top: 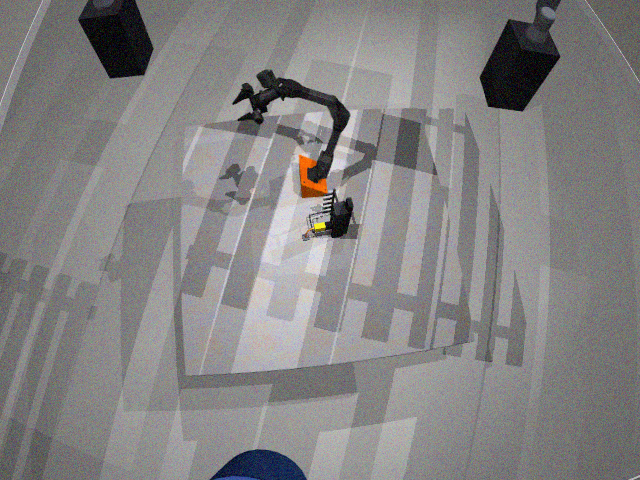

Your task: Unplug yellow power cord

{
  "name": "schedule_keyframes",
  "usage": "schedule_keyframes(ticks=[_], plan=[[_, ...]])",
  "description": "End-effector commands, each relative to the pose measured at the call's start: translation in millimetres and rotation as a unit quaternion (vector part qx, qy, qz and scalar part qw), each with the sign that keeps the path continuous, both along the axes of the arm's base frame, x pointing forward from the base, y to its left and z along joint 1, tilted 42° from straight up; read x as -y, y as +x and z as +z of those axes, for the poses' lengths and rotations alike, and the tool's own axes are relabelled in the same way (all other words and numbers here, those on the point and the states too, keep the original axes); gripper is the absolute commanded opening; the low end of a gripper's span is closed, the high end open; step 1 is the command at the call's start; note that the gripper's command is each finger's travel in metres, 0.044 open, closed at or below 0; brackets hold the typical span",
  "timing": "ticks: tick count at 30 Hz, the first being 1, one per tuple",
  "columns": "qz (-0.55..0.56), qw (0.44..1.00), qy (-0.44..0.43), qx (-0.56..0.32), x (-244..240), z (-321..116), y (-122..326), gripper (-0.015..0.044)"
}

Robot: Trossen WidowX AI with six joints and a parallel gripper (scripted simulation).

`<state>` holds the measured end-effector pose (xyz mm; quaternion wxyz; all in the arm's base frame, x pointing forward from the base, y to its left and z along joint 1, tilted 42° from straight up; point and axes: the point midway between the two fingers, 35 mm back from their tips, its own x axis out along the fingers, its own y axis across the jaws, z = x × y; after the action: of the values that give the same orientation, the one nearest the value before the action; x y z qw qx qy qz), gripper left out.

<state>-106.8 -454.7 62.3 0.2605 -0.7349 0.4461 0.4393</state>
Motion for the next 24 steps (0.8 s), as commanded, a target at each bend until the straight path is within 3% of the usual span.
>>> schedule_keyframes(ticks=[1,9,17,24], plan=[[0.006,1.0,0.001,-0.001,-0.1,-0.5,3.0,0.0374],[0.266,0.964,0.016,-0.018,-21.4,-18.4,128.1,0.0164],[0.541,0.841,0.02,-0.017,-88.5,-35.3,254.0,0.016],[0.75,0.661,0.015,0.003,-181.3,-45.7,337.9,0.016]])
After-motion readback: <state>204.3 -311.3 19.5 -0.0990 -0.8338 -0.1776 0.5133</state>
